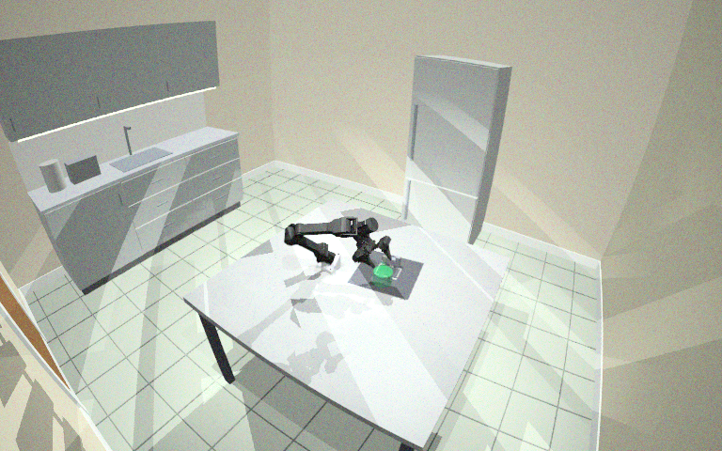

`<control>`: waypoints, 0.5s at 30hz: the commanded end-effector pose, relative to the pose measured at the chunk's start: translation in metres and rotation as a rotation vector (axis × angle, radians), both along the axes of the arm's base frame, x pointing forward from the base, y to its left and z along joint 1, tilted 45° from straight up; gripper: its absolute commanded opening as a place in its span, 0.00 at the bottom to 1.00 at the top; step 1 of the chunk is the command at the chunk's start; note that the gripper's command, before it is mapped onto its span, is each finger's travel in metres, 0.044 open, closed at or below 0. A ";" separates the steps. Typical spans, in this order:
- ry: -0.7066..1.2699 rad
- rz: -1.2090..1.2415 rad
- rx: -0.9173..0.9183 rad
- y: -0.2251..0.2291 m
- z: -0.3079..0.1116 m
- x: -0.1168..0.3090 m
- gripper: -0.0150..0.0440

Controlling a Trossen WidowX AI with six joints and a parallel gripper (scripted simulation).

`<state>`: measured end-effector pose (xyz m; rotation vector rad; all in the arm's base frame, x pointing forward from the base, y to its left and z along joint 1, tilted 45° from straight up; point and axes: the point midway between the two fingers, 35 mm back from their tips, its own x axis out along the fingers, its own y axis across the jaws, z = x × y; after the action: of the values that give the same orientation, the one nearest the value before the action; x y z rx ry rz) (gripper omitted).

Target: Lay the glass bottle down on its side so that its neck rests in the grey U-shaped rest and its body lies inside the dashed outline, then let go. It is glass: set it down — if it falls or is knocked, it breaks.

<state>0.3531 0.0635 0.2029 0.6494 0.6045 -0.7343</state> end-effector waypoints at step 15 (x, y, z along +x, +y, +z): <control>0.350 -0.422 -0.145 0.027 -0.127 -0.047 1.00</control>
<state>0.3026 0.0978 0.0877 0.5502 0.6963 -1.1566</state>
